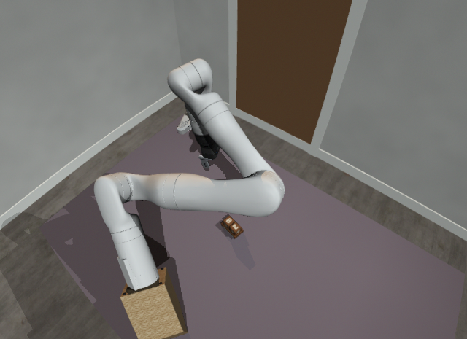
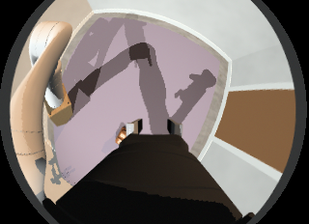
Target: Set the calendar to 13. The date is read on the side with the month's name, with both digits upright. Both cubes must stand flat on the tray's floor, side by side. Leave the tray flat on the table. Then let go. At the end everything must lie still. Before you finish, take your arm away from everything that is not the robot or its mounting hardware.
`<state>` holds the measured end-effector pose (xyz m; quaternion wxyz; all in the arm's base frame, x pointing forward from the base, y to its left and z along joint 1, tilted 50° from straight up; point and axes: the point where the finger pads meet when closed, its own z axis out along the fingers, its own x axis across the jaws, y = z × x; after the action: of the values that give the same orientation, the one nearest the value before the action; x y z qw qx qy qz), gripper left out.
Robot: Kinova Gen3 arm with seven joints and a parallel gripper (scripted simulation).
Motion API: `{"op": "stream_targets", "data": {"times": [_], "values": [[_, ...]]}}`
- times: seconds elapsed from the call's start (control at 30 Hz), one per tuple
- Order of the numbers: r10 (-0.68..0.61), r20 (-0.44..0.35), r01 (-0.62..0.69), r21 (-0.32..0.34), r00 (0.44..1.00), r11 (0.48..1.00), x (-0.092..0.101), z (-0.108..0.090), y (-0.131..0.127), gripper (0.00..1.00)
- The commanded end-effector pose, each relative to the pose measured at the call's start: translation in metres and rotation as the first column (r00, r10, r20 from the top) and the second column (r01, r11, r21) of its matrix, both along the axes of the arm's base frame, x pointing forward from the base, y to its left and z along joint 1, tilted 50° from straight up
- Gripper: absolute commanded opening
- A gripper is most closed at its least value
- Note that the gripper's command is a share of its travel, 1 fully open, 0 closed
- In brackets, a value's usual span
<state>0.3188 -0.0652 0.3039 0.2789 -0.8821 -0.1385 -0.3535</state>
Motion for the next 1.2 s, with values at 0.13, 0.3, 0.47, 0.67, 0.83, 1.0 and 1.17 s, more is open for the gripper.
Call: {"op": "stream_targets", "data": {"times": [0.13, 0.3, 0.47, 0.67, 0.83, 1.0, 1.17], "values": [[-0.013, -0.012, 0.013, 0.016, 1.000, 1.000, 0.000, -0.005, -0.005, 1.00], [-0.038, -0.052, 0.040, 0.038, 0.998, 0.999, 0.002, -0.019, -0.012, 1.00], [-0.038, -0.052, 0.040, 0.038, 0.998, 0.999, 0.002, -0.019, -0.012, 1.00], [-0.059, -0.091, 0.065, 0.058, 0.994, 0.996, 0.003, -0.032, -0.018, 1.00], [-0.059, -0.091, 0.065, 0.058, 0.994, 0.996, 0.003, -0.032, -0.018, 1.00], [-0.078, -0.128, 0.088, 0.076, 0.989, 0.993, 0.004, -0.045, -0.023, 1.00], [-0.078, -0.128, 0.088, 0.076, 0.989, 0.993, 0.004, -0.045, -0.023, 1.00]]}}
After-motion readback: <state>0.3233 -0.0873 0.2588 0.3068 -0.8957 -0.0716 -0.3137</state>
